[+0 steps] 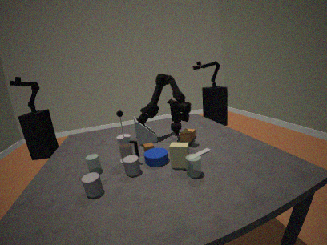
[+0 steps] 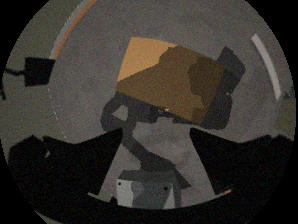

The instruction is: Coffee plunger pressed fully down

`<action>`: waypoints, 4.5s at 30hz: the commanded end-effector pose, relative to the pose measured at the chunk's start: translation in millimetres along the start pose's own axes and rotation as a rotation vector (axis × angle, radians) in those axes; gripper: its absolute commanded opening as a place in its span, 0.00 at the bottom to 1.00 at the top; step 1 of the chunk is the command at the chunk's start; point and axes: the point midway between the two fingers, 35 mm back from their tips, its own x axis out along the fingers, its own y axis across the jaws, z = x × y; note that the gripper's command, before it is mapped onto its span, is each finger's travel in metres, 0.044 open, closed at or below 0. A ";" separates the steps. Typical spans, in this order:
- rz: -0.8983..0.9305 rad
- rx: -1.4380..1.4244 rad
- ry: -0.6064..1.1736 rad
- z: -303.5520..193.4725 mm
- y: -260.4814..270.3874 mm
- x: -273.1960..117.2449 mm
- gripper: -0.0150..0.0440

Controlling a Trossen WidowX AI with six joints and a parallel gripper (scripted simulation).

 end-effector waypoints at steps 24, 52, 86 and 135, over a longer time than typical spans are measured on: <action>-0.817 1.089 -0.699 -151.4 -193.2 -258.8 1.00; -1.011 1.333 -0.938 -249.5 -189.0 -266.7 1.00; -1.013 1.332 -0.941 -250.2 -220.7 -256.4 0.47; -1.013 1.334 -0.938 -257.6 -245.6 -199.3 0.46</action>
